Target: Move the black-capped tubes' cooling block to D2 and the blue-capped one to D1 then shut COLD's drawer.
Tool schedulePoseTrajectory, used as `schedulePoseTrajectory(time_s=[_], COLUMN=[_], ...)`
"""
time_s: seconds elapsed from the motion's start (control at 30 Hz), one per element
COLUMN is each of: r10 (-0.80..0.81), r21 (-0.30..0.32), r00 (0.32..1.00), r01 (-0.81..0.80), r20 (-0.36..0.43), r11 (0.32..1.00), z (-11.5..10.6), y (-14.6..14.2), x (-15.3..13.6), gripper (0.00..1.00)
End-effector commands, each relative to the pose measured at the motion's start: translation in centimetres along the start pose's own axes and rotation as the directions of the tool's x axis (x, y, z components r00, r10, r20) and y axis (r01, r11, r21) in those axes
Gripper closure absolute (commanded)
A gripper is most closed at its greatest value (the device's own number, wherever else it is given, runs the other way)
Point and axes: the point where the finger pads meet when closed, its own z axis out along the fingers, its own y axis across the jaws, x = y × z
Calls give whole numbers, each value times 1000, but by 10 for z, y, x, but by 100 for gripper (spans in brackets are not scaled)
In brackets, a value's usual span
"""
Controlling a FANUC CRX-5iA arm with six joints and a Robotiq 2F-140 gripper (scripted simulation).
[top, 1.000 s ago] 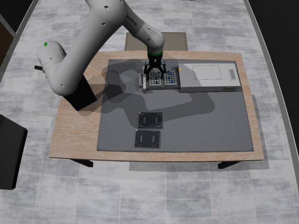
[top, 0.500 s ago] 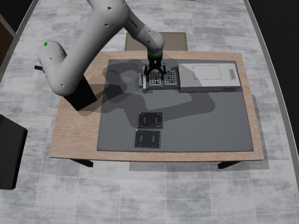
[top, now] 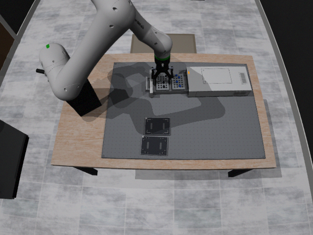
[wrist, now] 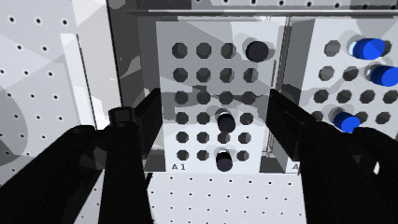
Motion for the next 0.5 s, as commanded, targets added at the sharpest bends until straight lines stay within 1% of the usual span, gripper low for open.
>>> schedulePoseTrajectory(time_s=[0.0, 0.3, 0.37, 0.47], r10=[0, 0, 0, 0], r21=[-1, -1, -1, -1], r00=[1000, 1000, 1000, 1000], r01=[0, 0, 0, 0], r20=[-1, -1, -1, -1], r11=[1000, 1000, 1000, 1000], z=[-1, -1, -1, -1], y=[1, 1, 1, 1], x=[0, 0, 0, 0], gripper=[46, 60, 60, 64])
